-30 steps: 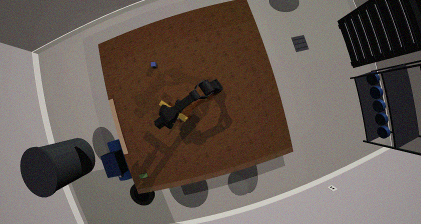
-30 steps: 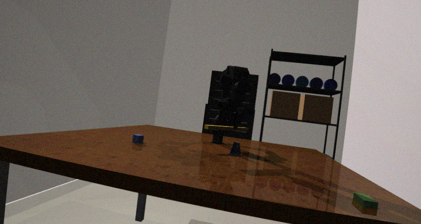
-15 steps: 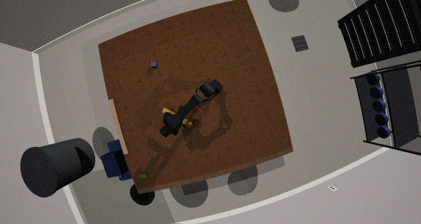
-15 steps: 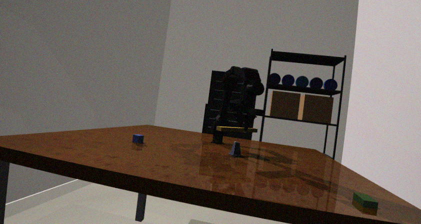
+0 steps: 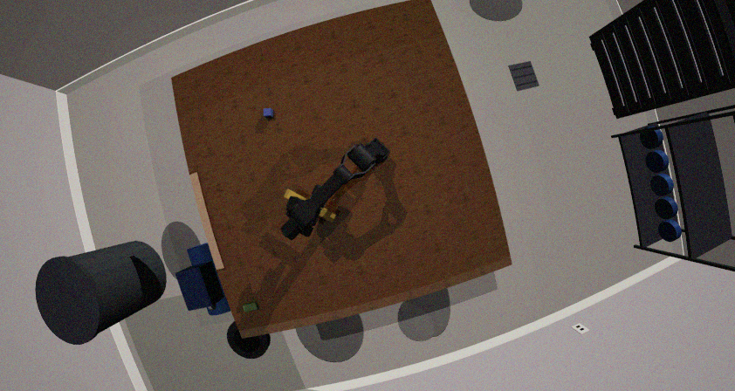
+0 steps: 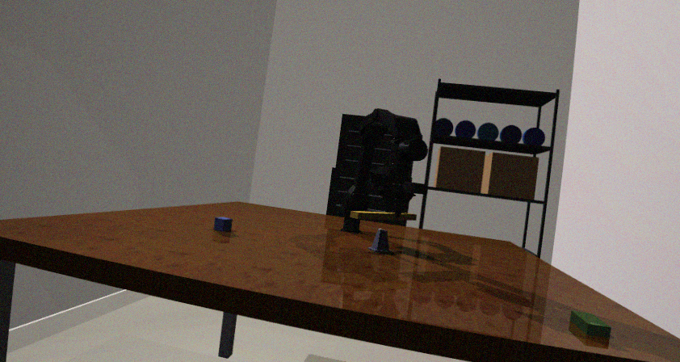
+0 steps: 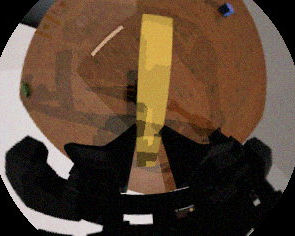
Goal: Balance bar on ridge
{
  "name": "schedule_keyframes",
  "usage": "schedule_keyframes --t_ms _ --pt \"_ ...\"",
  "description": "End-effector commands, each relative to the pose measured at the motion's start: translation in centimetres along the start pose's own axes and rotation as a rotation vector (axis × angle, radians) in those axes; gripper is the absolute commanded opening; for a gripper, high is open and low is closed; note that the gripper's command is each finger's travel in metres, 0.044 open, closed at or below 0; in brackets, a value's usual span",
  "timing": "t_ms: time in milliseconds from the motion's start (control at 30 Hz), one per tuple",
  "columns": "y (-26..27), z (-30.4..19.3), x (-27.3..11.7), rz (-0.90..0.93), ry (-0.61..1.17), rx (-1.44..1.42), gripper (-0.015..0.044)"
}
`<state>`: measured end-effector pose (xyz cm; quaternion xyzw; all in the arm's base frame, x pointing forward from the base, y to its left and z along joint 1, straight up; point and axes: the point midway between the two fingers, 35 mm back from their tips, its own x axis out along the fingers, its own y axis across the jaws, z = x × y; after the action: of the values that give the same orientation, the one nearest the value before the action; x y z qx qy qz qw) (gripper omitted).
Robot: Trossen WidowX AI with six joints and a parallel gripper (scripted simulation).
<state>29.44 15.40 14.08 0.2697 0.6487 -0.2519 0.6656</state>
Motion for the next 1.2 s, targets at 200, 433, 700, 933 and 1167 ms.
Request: schedule_keyframes --t_ms 200,433,700,933,1167 --pt "-0.1 0.0 1.7 0.0 0.002 0.004 0.0" --pt "-0.2 0.0 2.4 0.0 0.002 0.004 0.0" --pt "-0.2 0.0 2.3 0.0 0.002 0.004 0.0" --pt "-0.2 0.0 2.4 0.0 0.002 0.004 0.0" --pt "-0.2 0.0 2.4 0.0 0.002 0.004 0.0"
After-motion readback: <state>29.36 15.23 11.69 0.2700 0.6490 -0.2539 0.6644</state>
